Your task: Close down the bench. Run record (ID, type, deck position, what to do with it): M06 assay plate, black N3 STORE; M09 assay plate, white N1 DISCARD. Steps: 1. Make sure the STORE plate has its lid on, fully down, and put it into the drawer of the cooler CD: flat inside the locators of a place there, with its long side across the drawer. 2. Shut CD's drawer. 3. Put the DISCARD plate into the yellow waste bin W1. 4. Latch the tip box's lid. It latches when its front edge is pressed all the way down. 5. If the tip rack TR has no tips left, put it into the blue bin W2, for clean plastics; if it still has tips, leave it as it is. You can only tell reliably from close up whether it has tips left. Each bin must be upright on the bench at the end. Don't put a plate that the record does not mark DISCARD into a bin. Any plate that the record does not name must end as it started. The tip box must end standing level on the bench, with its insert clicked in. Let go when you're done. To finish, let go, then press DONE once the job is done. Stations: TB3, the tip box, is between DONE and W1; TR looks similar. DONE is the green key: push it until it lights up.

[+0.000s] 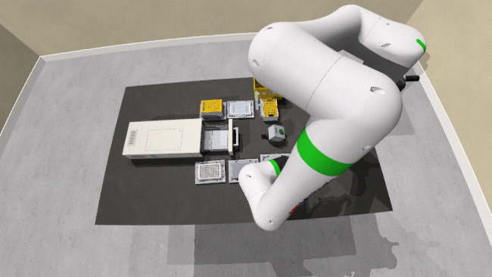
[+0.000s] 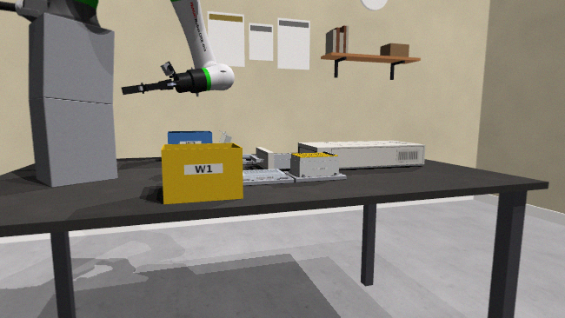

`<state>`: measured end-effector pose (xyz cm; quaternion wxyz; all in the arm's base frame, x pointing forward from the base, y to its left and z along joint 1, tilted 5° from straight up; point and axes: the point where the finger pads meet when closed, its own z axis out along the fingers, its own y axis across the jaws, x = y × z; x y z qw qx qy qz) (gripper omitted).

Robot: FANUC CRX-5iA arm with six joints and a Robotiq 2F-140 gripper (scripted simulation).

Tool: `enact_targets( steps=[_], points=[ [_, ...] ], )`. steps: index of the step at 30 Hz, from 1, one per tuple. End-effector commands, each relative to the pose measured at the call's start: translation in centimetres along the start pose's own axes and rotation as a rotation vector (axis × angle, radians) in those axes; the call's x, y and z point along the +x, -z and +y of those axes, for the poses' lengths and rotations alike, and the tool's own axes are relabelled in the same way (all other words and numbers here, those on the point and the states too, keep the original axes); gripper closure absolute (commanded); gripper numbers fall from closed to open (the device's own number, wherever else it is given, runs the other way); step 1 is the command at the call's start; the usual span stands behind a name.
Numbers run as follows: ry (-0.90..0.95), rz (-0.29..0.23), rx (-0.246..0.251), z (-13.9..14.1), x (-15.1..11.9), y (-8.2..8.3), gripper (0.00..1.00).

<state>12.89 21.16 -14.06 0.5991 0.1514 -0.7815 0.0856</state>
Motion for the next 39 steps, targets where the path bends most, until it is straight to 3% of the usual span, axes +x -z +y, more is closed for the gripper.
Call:
enact_targets(
  steps=[1,4,6,20,23,33,39],
  points=[
    [0.155,-0.078,-0.017,-1.0,-1.0,0.8,0.9],
    [0.235,-0.118,-0.017,-1.6,-1.6,1.3,0.9],
    [0.235,-0.118,-0.017,-1.6,-1.6,1.3,0.9],
    [0.629,-0.319,0.037,-4.7,-4.2,4.0,0.9],
    [0.649,-0.329,0.042,-4.7,-4.2,4.0,0.9],
    [0.933,-0.467,0.147,-7.6,-6.0,6.5,0.9],
    [1.053,-0.52,0.209,-8.8,-6.6,7.6,0.9]
  ],
)
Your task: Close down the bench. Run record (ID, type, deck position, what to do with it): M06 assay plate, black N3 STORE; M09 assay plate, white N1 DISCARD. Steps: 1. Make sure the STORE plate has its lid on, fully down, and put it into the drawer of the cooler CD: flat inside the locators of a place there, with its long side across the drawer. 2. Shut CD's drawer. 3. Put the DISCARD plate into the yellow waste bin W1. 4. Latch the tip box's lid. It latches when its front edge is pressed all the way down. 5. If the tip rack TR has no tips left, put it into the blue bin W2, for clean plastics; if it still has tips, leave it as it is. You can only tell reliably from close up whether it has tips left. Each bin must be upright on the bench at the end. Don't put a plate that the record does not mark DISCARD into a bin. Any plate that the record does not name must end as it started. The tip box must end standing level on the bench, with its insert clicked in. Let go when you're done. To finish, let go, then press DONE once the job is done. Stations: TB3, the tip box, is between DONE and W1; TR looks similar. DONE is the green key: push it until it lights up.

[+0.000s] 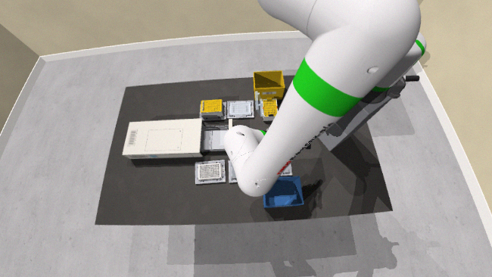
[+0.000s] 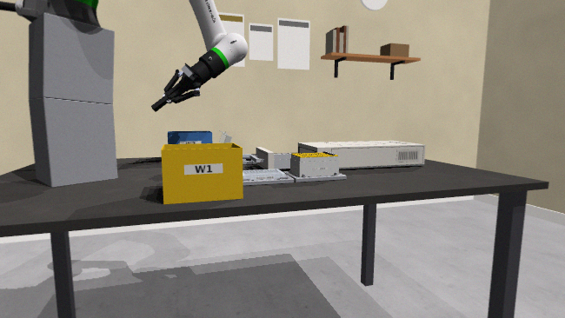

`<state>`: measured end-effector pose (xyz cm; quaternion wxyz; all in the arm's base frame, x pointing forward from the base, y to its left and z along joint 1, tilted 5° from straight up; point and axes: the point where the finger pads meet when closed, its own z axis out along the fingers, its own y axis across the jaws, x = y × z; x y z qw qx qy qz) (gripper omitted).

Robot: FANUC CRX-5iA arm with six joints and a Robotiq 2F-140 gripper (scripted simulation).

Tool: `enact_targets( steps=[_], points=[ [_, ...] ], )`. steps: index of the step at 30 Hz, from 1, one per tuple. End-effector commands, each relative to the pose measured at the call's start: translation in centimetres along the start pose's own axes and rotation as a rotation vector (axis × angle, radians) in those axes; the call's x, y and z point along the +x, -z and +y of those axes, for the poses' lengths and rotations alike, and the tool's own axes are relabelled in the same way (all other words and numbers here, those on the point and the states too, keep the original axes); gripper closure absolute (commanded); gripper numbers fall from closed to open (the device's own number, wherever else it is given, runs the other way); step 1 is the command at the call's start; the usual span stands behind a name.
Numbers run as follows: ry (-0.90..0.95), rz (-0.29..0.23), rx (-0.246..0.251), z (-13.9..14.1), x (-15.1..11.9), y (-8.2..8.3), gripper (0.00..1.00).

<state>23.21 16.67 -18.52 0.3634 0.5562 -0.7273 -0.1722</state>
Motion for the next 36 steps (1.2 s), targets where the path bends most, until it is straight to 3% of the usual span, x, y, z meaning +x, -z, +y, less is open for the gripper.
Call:
enact_targets(
  steps=[1,16,18,33,36],
  points=[
    [0.093,-0.037,0.035,-1.1,0.2,0.6,0.9],
    [0.488,-0.1,0.224,-5.8,1.7,3.4,0.9],
    [0.488,-0.1,0.224,-5.8,1.7,3.4,0.9],
    [0.872,-0.076,0.442,-10.2,3.8,6.9,0.9],
    [0.901,-0.07,0.459,-10.5,4.0,7.2,0.9]
  ],
)
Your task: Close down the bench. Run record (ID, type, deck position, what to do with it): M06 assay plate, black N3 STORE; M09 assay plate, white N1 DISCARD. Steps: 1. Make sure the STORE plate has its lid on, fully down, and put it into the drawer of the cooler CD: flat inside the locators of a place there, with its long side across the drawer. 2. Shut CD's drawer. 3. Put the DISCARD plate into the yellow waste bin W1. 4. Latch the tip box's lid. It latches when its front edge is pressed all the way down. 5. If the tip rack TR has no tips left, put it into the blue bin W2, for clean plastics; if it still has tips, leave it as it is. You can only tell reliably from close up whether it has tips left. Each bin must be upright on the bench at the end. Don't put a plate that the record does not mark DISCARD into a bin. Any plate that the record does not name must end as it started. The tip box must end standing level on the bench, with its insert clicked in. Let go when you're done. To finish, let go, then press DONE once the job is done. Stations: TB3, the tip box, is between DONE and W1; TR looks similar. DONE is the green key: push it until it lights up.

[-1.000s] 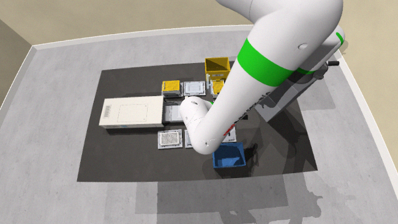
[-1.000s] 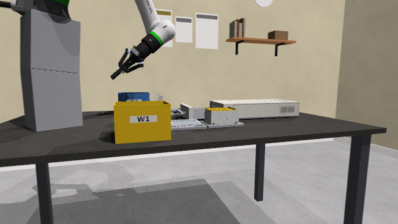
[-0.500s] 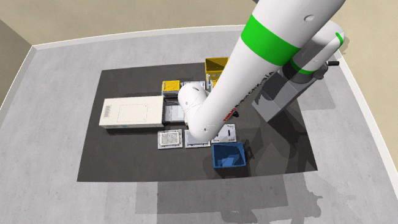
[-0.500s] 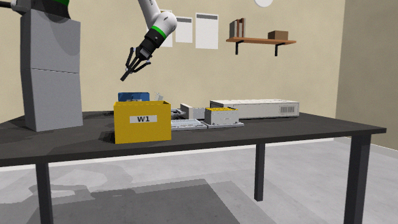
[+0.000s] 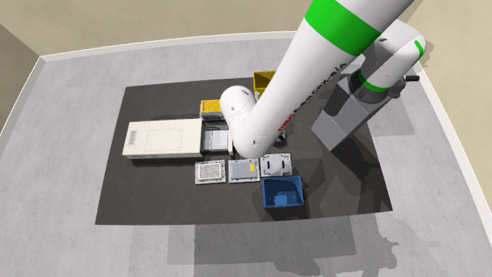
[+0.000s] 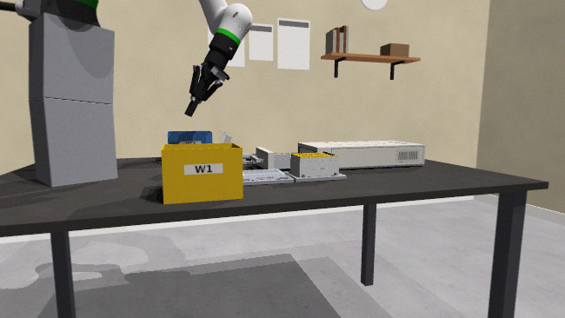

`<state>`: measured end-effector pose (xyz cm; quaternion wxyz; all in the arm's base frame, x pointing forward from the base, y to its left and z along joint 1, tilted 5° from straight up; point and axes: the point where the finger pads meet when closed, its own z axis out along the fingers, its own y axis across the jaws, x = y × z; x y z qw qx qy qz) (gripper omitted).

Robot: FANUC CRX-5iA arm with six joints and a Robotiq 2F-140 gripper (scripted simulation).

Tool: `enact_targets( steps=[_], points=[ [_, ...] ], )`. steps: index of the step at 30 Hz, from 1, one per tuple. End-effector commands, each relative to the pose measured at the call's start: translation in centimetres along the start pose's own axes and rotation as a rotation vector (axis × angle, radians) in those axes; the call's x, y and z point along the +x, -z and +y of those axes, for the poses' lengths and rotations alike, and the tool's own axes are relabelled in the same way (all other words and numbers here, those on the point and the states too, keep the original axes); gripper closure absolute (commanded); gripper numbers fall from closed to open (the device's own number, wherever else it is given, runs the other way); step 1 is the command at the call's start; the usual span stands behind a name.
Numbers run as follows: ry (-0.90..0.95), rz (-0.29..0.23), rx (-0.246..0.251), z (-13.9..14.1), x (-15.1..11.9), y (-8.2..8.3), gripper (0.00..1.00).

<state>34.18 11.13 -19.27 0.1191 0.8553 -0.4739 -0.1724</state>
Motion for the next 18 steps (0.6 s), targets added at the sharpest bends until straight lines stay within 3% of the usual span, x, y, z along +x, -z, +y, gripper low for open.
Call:
enact_targets(
  steps=[1,9,18],
  points=[
    [0.102,0.009,0.052,-0.6,1.3,0.7,0.9],
    [0.311,0.064,0.139,-1.7,3.9,2.2,0.9],
    [0.47,0.12,0.197,-2.4,5.9,3.5,0.9]
  ],
)
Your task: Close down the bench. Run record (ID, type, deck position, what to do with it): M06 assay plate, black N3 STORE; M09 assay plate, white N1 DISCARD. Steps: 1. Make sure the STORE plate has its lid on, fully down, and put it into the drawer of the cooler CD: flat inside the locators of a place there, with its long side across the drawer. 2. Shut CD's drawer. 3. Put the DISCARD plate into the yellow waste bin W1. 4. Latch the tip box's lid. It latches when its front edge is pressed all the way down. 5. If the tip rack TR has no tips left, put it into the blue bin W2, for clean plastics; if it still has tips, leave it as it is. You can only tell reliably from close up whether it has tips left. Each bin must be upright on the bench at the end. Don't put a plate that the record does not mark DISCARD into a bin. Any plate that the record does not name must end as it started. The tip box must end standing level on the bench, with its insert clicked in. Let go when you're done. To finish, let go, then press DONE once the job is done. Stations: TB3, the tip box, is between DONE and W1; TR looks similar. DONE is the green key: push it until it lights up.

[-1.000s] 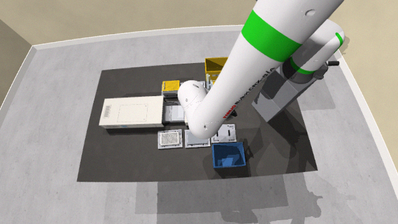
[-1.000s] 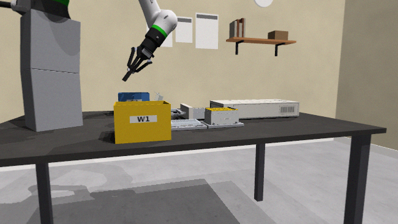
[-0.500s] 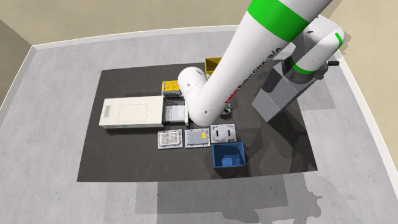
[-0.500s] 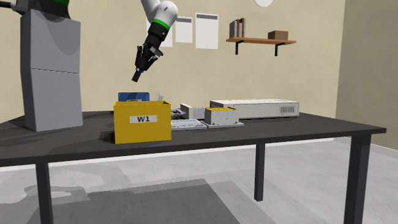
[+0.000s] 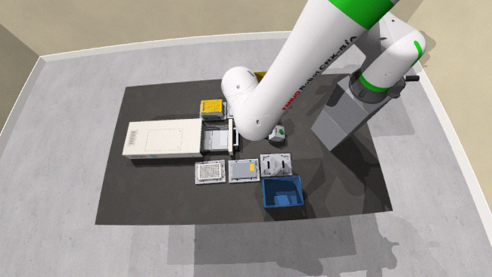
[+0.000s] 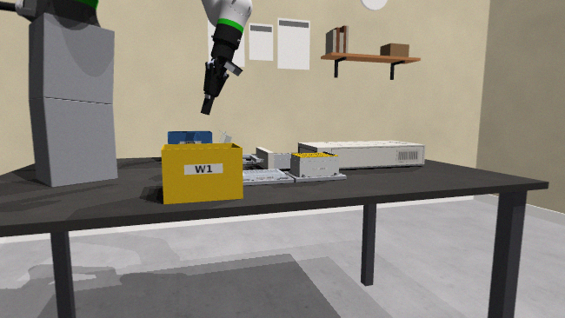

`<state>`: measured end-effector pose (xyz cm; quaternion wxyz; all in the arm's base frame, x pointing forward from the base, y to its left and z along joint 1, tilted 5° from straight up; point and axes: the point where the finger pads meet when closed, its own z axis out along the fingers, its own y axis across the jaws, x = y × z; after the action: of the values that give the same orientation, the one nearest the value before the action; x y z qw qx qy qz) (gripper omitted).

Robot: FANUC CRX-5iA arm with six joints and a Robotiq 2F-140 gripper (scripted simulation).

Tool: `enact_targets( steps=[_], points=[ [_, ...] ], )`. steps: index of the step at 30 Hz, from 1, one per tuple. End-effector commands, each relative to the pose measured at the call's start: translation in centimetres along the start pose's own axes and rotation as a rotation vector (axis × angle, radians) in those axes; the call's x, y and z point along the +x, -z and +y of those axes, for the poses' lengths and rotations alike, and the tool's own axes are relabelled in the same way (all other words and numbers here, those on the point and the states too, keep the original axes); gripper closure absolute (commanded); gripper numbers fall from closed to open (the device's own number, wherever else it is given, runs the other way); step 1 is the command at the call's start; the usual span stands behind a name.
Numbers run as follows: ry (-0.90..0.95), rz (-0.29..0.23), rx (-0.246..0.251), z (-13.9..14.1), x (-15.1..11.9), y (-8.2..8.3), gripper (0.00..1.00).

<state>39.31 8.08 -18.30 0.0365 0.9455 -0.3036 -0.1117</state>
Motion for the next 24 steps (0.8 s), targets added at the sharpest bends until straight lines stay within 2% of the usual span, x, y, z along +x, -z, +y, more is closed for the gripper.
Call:
enact_targets(
  steps=[1,13,15,24],
  points=[
    [0.107,0.033,0.042,0.0,1.6,0.8,0.9],
    [0.399,0.157,0.11,0.1,5.5,3.1,0.9],
    [0.399,0.157,0.11,0.1,5.5,3.1,0.9],
    [0.64,0.277,0.135,0.5,8.4,5.1,0.9]
  ],
)
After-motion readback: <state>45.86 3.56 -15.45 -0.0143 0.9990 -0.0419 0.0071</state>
